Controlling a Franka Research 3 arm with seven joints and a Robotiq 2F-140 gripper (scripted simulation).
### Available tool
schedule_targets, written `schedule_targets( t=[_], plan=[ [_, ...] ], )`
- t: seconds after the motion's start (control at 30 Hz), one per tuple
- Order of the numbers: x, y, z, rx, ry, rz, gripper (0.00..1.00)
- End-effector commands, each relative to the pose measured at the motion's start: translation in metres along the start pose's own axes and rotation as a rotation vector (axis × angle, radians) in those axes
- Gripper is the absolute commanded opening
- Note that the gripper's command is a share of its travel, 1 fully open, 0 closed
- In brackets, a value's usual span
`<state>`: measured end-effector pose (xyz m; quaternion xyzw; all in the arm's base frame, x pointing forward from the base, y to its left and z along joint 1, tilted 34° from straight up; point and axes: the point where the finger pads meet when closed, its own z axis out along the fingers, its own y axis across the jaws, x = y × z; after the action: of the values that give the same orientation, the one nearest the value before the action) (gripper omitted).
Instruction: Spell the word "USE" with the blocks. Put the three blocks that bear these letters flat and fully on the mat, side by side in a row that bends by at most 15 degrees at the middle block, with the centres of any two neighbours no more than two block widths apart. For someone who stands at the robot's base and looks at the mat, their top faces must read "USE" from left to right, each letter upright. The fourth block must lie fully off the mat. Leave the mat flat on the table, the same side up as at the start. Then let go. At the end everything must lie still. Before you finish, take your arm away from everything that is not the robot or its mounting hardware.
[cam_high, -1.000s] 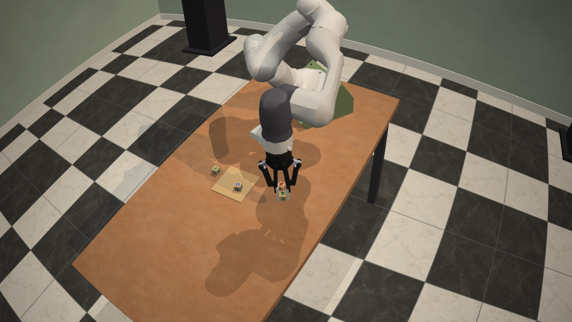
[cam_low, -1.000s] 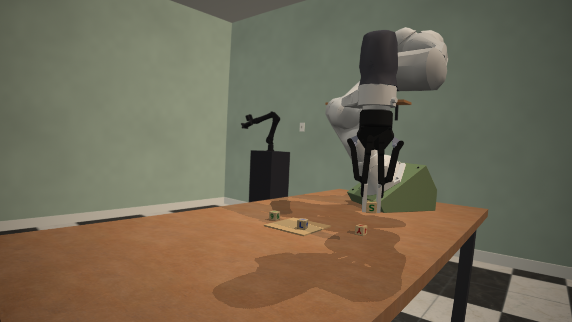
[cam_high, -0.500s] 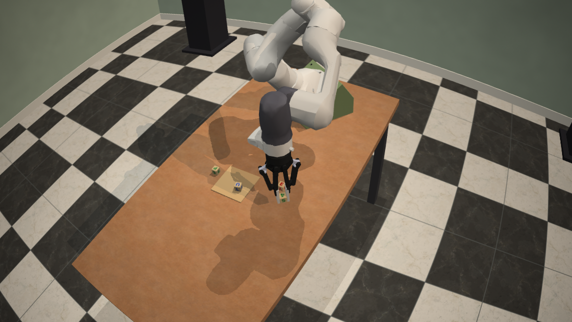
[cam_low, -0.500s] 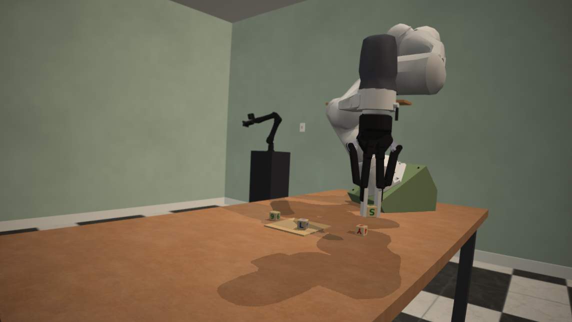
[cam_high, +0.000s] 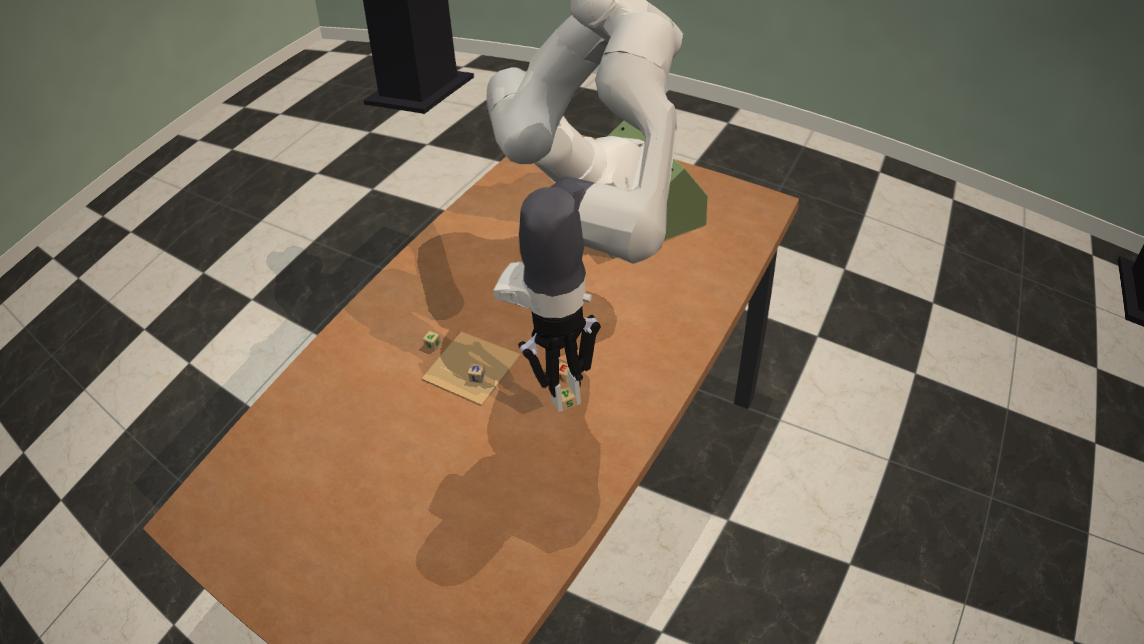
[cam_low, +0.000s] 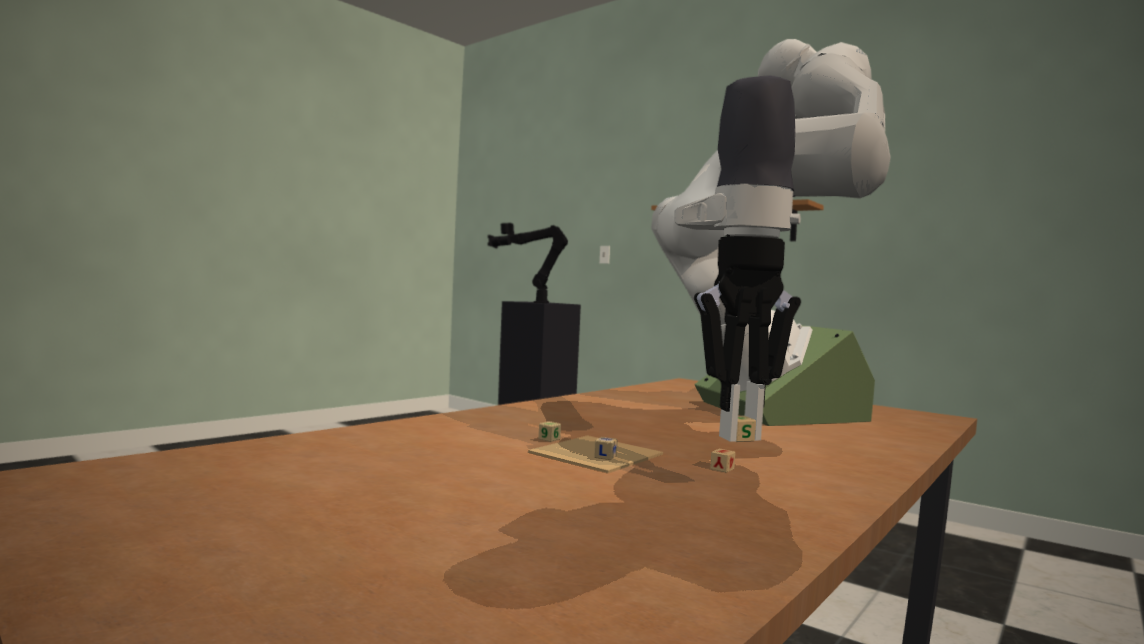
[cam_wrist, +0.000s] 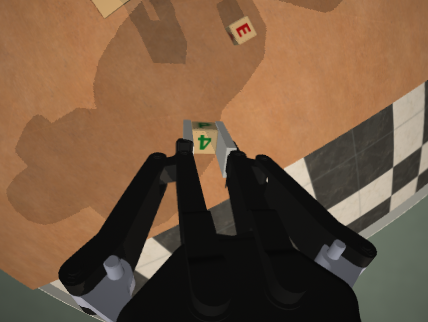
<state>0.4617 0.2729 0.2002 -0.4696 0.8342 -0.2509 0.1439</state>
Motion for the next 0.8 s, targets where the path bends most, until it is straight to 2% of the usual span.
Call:
schedule_targets(
  t=[0.0, 0.77],
  plan=[
    [-0.001, -0.003, 0.001, 0.013, -0.003, -0.139, 0.13],
    [-0.004, 0.0, 0.012, 0.012, -0.012, -0.455, 0.13]
  ],
)
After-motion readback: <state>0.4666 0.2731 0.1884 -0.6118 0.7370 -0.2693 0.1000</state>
